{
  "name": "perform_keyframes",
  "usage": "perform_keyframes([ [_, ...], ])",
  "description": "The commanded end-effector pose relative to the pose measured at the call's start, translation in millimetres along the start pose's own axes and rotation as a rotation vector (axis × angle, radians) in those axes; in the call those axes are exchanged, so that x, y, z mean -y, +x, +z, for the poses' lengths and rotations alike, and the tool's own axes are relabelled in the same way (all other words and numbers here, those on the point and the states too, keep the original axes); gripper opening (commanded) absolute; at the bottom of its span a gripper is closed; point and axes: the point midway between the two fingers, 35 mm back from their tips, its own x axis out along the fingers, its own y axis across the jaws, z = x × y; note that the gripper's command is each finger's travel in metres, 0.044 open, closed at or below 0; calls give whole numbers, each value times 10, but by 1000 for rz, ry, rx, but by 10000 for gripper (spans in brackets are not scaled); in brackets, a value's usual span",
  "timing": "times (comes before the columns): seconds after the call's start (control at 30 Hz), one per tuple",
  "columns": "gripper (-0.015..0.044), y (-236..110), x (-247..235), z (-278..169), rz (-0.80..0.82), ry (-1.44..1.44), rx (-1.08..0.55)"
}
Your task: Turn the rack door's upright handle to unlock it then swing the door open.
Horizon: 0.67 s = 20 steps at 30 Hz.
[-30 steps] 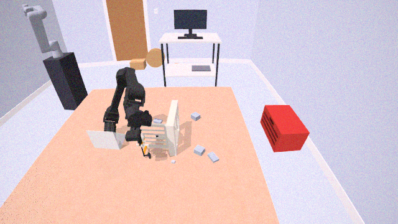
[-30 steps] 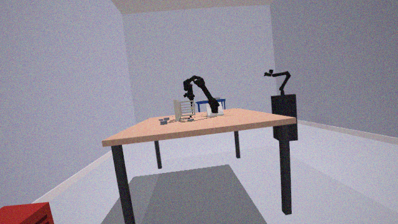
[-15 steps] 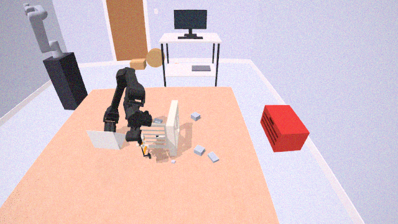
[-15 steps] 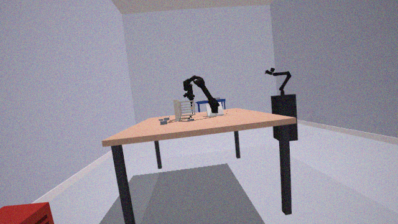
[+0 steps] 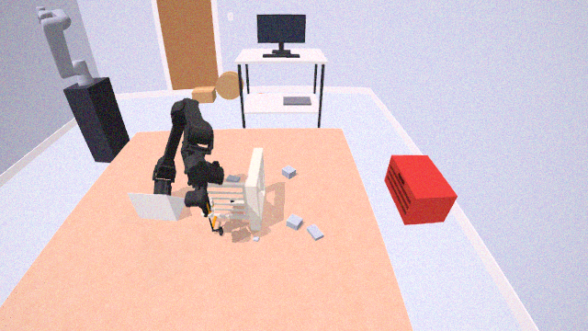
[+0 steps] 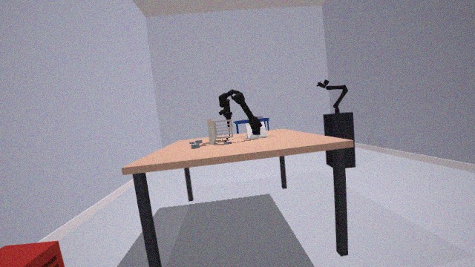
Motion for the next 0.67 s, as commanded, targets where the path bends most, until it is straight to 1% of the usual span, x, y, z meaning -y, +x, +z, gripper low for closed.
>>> perform_keyframes([
  [0.0, 286, -94, 0, 4, -19, 5, 7],
  [0.63, 286, -494, -20, -11, -87, 38, 50],
])
